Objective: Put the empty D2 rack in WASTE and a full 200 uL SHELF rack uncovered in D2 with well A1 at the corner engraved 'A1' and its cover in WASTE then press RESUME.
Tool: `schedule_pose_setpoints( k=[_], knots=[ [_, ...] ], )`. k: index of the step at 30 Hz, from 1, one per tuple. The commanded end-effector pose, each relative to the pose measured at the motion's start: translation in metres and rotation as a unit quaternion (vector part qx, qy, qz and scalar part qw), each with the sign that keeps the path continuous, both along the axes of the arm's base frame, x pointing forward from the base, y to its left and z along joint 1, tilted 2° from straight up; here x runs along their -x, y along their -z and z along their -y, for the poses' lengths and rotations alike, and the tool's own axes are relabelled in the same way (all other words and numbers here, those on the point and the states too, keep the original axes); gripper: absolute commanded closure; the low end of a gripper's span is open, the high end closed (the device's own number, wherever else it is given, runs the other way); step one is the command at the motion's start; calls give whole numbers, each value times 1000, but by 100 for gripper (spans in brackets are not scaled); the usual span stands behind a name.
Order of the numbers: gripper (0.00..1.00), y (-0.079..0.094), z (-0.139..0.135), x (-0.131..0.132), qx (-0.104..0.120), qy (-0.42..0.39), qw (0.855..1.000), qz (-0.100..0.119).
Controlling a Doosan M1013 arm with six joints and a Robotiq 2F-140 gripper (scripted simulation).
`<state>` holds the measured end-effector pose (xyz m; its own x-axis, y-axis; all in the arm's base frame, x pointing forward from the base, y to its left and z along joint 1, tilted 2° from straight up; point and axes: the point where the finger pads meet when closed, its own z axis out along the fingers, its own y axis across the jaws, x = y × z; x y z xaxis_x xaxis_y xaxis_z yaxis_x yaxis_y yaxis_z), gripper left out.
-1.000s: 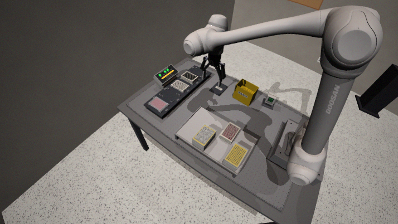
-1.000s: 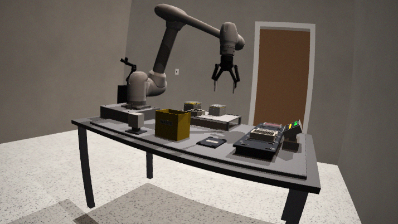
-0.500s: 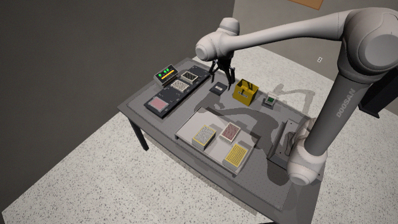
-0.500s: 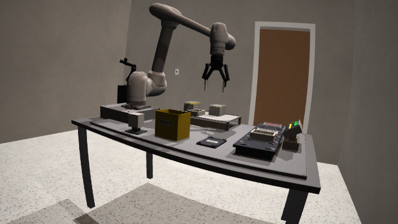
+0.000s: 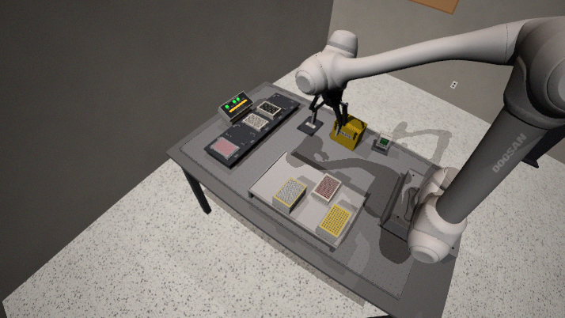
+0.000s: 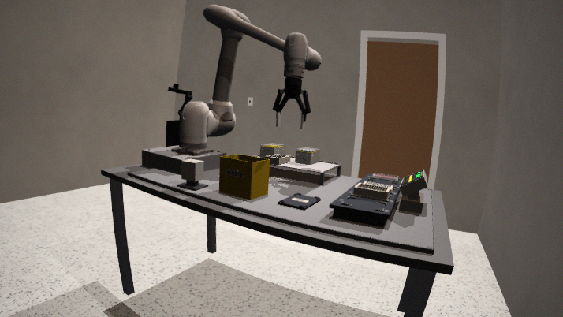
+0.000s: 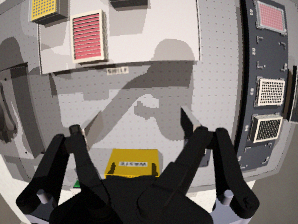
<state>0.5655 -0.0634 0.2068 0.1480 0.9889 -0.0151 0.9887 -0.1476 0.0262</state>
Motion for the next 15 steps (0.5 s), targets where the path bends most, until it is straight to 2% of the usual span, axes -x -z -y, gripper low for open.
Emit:
schedule_pose_setpoints(
  k=[1,3,6,15],
  knots=[
    [23,0,-2,15,0,0,1000,0],
    [23,1,-4,23,0,0,1000,0],
    [23,1,-4,23,0,0,1000,0],
    [23,1,-48,17,0,0,1000,0]
  ],
)
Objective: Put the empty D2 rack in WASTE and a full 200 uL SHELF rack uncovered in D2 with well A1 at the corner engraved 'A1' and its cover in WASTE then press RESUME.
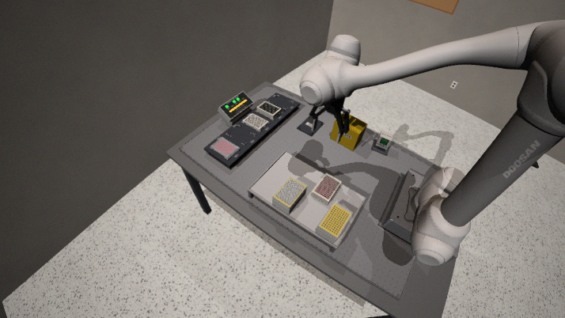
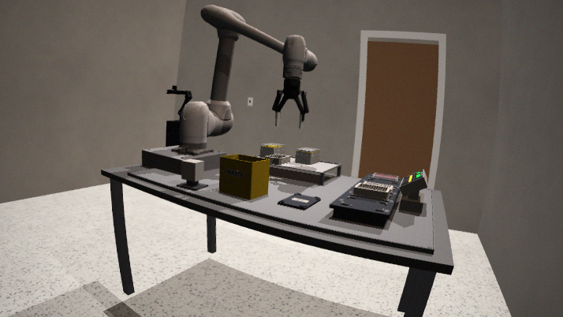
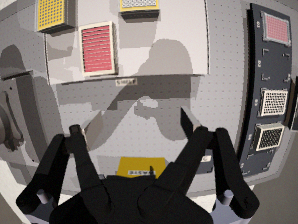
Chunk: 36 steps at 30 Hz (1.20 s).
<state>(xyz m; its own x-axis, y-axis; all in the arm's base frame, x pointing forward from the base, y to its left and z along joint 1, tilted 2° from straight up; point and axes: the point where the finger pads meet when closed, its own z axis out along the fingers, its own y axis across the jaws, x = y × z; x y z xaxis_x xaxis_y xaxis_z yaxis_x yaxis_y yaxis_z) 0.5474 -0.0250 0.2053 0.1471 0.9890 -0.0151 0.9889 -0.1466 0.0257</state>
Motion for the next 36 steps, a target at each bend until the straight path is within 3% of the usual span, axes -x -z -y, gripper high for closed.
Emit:
schedule_pose_setpoints(
  k=[1,36],
  knots=[
    [23,0,-15,-2,0,0,1000,0],
    [23,2,-168,-25,0,0,1000,0]
  ],
)
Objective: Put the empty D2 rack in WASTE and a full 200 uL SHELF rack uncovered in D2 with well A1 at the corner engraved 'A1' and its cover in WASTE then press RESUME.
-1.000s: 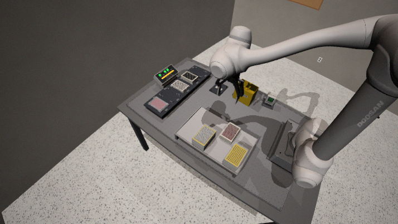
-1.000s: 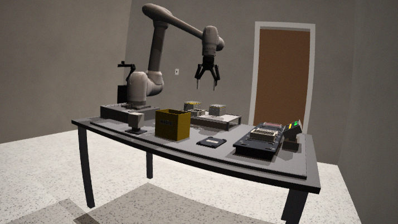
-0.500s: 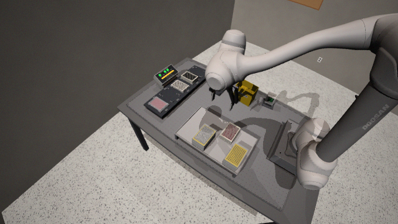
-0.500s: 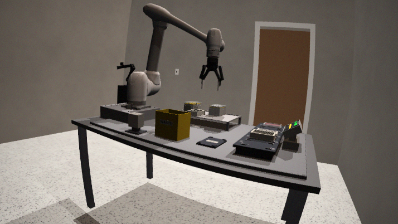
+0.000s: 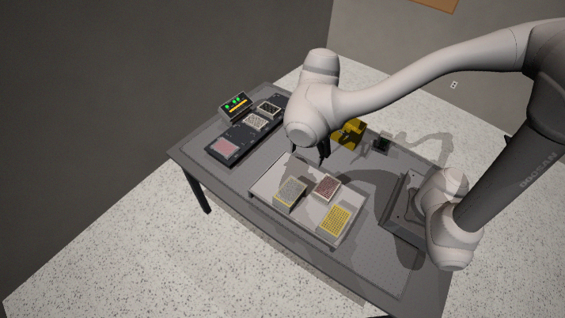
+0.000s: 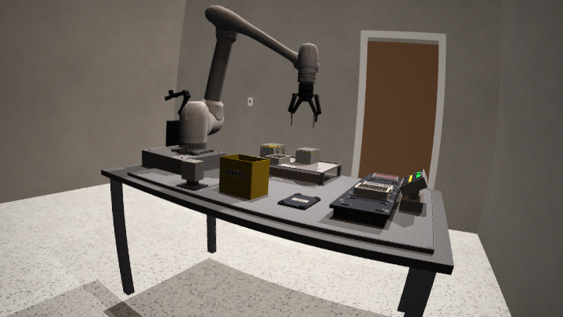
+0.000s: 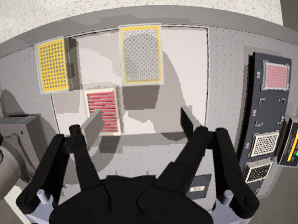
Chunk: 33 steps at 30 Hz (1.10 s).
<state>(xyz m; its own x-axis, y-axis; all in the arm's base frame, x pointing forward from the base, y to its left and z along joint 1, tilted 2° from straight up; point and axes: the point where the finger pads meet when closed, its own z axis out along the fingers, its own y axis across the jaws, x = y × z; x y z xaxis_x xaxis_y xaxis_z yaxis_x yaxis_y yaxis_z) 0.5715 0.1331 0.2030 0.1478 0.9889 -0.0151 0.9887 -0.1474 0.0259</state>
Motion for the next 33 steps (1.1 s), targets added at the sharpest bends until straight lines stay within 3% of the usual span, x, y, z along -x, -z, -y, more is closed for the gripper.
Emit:
schedule_pose_setpoints(
  k=[1,18,33],
  knots=[
    [23,0,-15,-2,0,0,1000,0],
    [23,1,-89,-13,0,0,1000,0],
    [23,6,-89,-14,0,0,1000,0]
  ],
)
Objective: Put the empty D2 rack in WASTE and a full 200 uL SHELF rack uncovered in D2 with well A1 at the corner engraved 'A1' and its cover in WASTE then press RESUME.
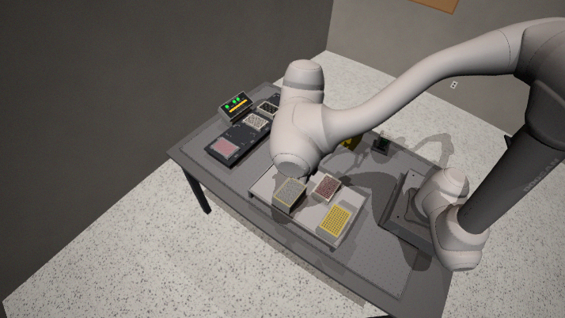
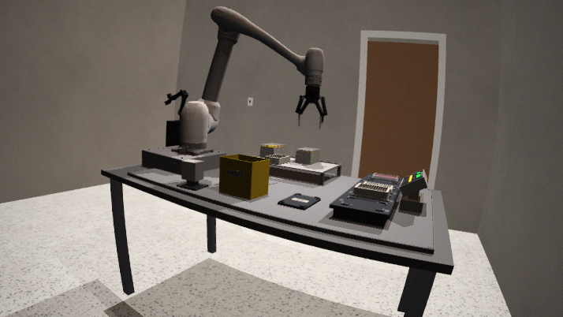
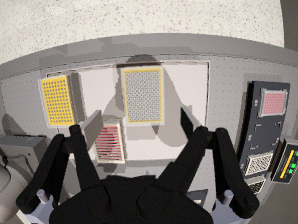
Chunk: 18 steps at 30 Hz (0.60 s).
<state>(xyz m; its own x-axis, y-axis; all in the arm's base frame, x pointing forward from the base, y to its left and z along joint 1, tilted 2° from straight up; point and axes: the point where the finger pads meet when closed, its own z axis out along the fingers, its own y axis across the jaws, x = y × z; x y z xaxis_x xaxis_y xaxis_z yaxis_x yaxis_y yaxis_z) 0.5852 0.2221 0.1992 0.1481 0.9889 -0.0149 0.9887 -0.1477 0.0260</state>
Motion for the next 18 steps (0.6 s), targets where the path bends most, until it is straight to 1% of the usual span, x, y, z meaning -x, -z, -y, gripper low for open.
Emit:
schedule_pose_setpoints(
  k=[1,5,7,18],
  knots=[
    [23,4,0,0,0,0,1000,0],
    [23,11,0,0,0,0,1000,0],
    [23,11,0,0,0,0,1000,0],
    [23,29,1,-1,0,0,1000,0]
  ],
)
